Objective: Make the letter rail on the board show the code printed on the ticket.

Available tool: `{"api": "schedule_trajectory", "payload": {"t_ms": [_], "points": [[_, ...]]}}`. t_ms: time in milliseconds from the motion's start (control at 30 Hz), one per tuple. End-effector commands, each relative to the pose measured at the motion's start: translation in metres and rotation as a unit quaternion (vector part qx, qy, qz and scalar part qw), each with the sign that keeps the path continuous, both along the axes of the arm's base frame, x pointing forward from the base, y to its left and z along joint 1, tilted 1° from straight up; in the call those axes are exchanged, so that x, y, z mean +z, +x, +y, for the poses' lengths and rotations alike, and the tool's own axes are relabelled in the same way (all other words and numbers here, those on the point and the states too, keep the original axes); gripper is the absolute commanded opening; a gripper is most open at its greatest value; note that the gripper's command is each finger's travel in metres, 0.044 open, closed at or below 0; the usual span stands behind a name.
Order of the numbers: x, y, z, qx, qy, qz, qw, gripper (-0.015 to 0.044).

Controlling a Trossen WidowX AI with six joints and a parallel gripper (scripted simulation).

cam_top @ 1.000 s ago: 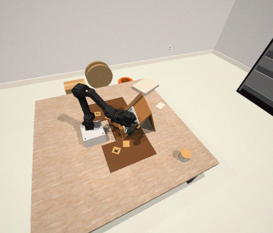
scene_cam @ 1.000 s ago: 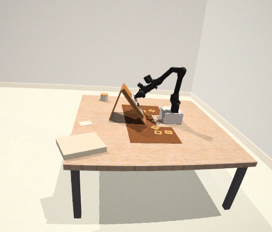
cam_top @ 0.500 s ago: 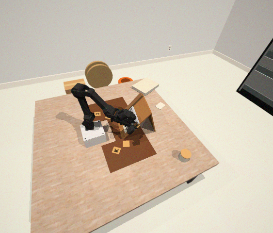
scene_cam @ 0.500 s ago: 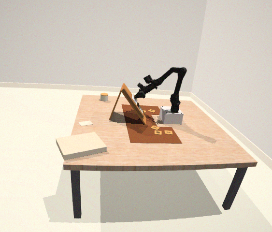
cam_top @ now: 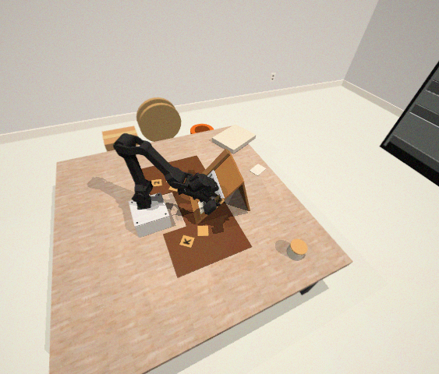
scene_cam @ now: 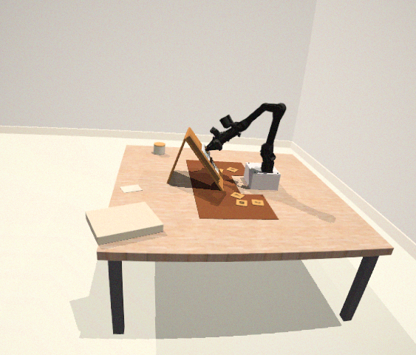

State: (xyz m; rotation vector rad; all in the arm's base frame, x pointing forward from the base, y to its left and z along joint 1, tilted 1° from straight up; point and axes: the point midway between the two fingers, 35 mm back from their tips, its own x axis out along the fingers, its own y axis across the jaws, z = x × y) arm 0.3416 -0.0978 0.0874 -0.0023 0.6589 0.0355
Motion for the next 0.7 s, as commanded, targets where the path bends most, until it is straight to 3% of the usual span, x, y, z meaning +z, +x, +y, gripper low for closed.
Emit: {"api": "schedule_trajectory", "payload": {"t_ms": [0, 667], "points": [[-0.0007, -0.001, 0.002, -0.003, 0.001, 0.001, 1.0, 0.0], [-0.0002, -0.0006, 0.0101, -0.003, 0.001, 0.001, 1.0, 0.0]]}}
